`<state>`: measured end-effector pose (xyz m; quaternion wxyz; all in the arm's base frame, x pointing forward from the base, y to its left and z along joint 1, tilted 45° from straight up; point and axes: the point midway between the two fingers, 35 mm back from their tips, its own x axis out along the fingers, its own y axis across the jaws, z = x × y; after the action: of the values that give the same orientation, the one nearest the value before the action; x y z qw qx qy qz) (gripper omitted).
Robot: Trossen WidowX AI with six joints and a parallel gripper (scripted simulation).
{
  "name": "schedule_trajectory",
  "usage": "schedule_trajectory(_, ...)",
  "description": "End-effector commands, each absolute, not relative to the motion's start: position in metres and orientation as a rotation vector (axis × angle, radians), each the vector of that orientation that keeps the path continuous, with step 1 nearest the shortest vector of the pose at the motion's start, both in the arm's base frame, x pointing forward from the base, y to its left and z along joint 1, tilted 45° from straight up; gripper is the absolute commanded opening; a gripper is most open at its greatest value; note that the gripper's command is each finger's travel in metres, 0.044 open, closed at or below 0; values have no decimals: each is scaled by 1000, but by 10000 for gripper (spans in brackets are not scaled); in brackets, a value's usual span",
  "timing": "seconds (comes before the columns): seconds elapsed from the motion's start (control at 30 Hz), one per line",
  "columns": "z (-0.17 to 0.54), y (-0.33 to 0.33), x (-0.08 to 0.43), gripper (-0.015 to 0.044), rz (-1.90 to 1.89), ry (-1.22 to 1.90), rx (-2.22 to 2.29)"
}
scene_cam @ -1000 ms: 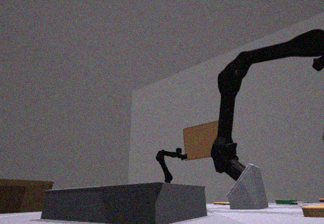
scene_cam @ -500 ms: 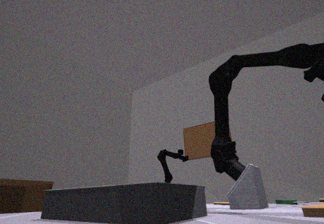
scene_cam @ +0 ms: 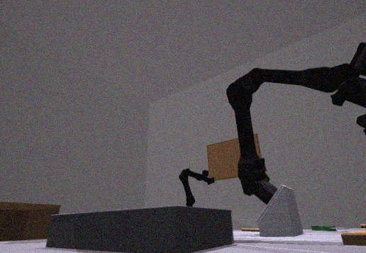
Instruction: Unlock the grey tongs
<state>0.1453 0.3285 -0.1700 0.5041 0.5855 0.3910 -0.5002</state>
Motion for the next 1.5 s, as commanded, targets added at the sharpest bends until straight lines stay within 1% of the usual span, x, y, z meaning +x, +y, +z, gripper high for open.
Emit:
schedule_trajectory(0.0, -162, 330, 145, -150, -1161, 995, 1467)
schedule_trajectory(0.43, -147, 320, 141, -150, -1050, 1088, 1575)
schedule_trajectory(1.47, -147, 320, 141, -150, -1049, 1089, 1576)
